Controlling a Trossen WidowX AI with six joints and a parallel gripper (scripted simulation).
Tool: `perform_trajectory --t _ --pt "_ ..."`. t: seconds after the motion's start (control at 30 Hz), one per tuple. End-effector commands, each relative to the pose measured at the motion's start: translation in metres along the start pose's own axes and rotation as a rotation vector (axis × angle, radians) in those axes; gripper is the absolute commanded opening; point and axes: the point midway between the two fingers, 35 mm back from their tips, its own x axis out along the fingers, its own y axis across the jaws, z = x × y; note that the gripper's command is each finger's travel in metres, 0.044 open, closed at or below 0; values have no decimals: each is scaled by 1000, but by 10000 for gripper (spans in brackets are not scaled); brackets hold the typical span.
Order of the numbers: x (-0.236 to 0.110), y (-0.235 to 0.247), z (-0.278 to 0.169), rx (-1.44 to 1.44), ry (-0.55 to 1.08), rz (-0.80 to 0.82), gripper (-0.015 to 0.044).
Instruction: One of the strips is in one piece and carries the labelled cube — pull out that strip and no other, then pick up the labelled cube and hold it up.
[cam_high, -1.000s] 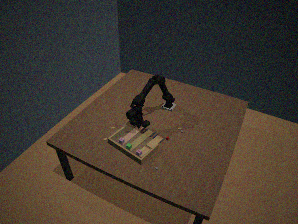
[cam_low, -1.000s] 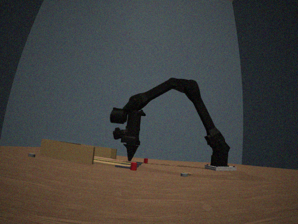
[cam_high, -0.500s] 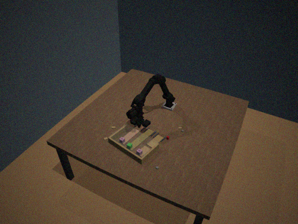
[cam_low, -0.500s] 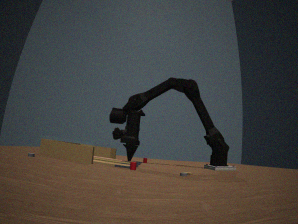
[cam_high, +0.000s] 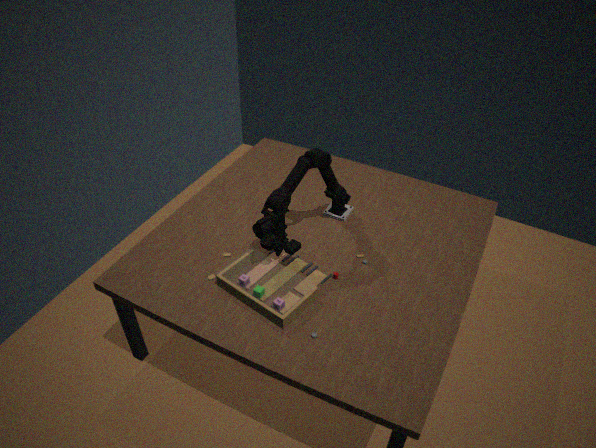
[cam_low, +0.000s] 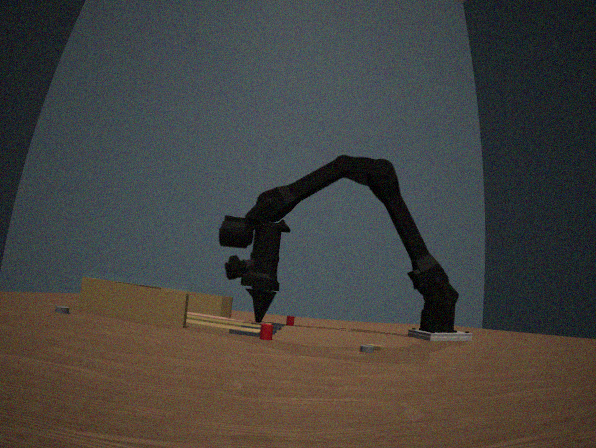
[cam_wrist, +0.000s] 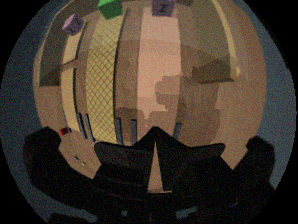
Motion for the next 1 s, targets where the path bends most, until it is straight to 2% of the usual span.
perform_trajectory --t 0.0,0.97 --pt "1 -1 0 -3 1 -3 0" --pt "4 -1 0 -3 1 -3 0"
